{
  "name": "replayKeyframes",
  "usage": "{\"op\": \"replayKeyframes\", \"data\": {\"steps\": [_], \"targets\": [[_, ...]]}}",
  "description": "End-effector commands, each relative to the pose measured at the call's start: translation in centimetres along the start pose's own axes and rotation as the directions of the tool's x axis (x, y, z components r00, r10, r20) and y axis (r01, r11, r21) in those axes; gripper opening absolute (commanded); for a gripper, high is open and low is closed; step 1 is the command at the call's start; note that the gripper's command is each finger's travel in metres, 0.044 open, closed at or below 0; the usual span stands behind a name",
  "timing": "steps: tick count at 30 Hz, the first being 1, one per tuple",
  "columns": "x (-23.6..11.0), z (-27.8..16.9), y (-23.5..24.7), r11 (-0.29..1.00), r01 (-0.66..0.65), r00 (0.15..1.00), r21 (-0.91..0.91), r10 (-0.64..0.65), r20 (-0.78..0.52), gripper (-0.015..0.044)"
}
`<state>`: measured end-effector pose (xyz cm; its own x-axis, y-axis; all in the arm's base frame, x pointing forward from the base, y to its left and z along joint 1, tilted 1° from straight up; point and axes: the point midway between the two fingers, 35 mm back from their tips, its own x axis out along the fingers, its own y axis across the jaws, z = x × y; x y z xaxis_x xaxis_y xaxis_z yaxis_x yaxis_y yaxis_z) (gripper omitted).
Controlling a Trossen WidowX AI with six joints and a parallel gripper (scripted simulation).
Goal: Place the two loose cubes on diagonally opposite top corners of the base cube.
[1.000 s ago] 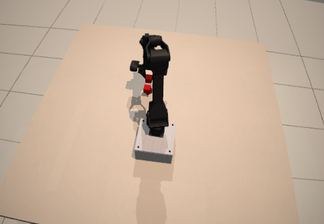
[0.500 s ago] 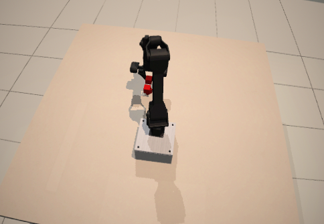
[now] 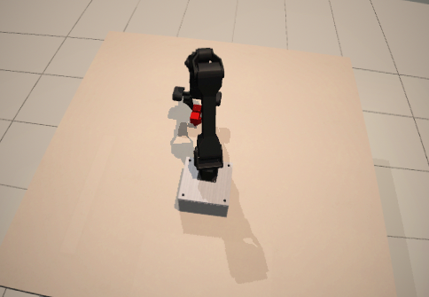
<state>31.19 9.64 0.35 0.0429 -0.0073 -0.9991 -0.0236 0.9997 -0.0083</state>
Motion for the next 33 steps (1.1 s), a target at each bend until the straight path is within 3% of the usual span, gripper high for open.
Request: {"op": "replayKeyframes", "data": {"steps": [1, 16, 20, 33], "targets": [[0.1, 0.0, 0.0, 1.000, 0.001, 1.000, -0.001, -0.001, 0.001, 0.0105], [0.2, 0.0, 0.0, 1.000, 0.001, 1.000, 0.002, -0.001, 0.001, 0.0105], [0.2, 0.0, 0.0, 1.000, 0.001, 1.000, 0.002, -0.001, 0.001, 0.0205], [-1.4, 0.0, 0.0, 1.000, 0.000, 1.000, 0.000, 0.000, 0.000, 0.0205]]}}
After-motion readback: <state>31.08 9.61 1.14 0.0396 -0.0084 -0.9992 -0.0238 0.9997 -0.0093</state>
